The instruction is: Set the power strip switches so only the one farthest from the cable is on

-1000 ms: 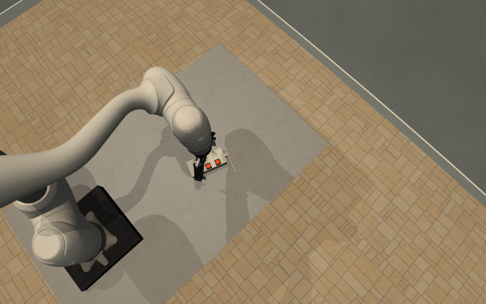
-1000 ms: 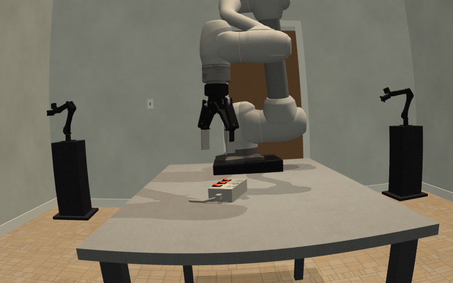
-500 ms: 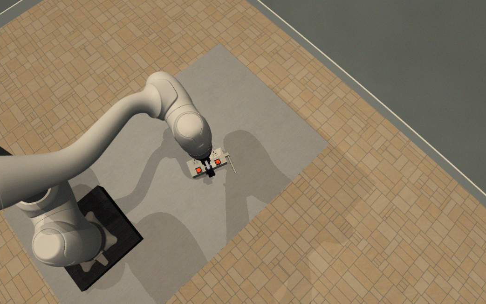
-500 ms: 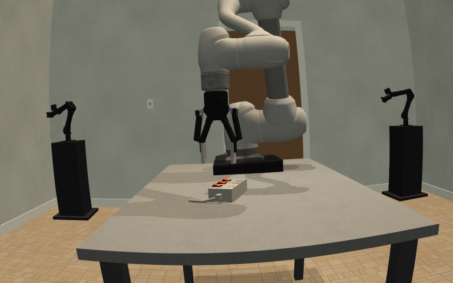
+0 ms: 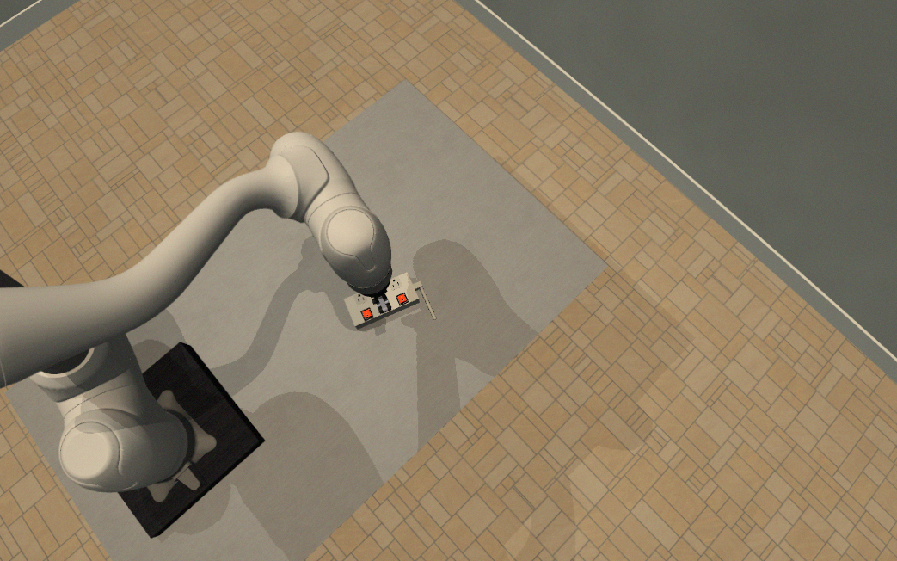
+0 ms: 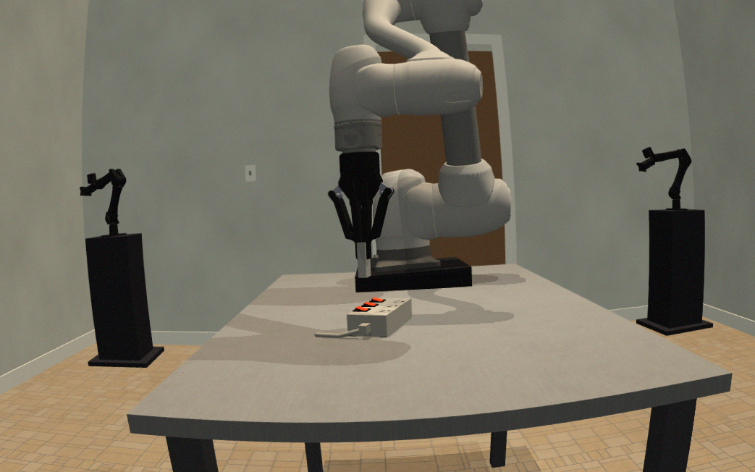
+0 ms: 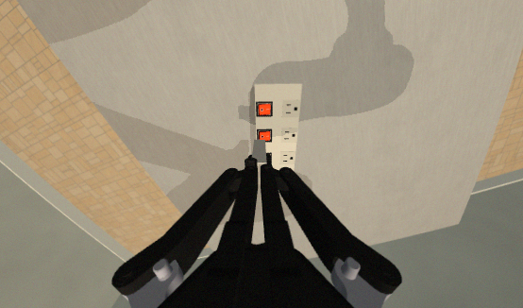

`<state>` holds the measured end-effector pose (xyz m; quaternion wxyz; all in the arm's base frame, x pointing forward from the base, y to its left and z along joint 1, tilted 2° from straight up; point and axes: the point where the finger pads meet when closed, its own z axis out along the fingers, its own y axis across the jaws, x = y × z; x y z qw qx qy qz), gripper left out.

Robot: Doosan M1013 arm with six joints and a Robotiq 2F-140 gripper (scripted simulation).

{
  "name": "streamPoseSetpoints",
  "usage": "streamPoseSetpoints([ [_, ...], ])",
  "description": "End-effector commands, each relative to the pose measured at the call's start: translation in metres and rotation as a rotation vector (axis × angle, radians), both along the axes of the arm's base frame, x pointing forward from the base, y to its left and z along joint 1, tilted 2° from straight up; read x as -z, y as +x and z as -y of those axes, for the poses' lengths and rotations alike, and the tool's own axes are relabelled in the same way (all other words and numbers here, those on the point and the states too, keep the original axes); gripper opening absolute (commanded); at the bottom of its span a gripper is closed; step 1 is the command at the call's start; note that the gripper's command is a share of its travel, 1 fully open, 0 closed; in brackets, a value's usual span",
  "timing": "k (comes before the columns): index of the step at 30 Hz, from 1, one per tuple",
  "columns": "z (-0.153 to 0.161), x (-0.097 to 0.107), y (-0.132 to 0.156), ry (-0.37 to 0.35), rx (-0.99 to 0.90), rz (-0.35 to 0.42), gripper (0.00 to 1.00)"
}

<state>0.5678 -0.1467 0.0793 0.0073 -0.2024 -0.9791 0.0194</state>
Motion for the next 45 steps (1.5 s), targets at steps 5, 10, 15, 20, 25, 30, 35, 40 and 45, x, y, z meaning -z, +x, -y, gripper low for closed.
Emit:
streamPoseSetpoints([
  [5, 0.0, 0.0, 0.0, 0.0, 0.0, 0.0, 0.0],
  [10, 0.0, 0.0, 0.0, 0.0, 0.0, 0.0, 0.0],
  [15, 0.0, 0.0, 0.0, 0.0, 0.0, 0.0, 0.0],
  [20, 0.0, 0.0, 0.0, 0.0, 0.0, 0.0, 0.0],
  [25, 0.0, 0.002, 0.0, 0.0, 0.0, 0.0, 0.0],
  [30, 0.0, 0.006, 0.0, 0.0, 0.0, 0.0, 0.0],
  [35, 0.0, 0.008, 0.0, 0.0, 0.0, 0.0, 0.0],
  [40, 0.001, 0.014, 0.0, 0.0, 0.0, 0.0, 0.0],
  [45, 0.001, 0.021, 0.0, 0.0, 0.0, 0.0, 0.0],
])
